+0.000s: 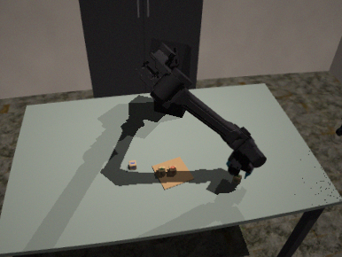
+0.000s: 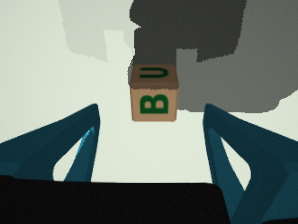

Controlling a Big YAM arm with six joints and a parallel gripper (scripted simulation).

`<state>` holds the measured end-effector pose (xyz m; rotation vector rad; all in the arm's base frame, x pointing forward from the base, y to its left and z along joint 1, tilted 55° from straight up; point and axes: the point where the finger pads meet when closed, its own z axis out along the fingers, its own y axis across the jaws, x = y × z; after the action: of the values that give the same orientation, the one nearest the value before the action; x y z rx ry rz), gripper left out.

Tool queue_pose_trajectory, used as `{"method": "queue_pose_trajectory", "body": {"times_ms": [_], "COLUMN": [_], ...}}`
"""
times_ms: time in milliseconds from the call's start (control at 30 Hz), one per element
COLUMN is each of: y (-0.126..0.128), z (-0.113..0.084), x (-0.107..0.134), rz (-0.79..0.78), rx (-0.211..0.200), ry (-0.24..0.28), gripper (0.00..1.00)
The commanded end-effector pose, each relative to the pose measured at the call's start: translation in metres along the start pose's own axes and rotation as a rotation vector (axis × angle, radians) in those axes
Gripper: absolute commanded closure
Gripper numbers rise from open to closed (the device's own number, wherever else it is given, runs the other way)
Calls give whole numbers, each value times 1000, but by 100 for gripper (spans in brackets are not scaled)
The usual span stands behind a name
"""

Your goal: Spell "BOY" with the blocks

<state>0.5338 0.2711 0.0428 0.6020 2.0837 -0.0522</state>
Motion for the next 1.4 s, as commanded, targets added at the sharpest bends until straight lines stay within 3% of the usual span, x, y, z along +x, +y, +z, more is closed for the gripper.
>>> {"method": "queue_pose_trajectory", "body": {"times_ms": [0,1367], "y": [-1,1], "z": [2,0], "x": [16,18], "rz": [-12,-12], "rx": [3,-3], "ry": [7,6], "gripper": [35,35]}}
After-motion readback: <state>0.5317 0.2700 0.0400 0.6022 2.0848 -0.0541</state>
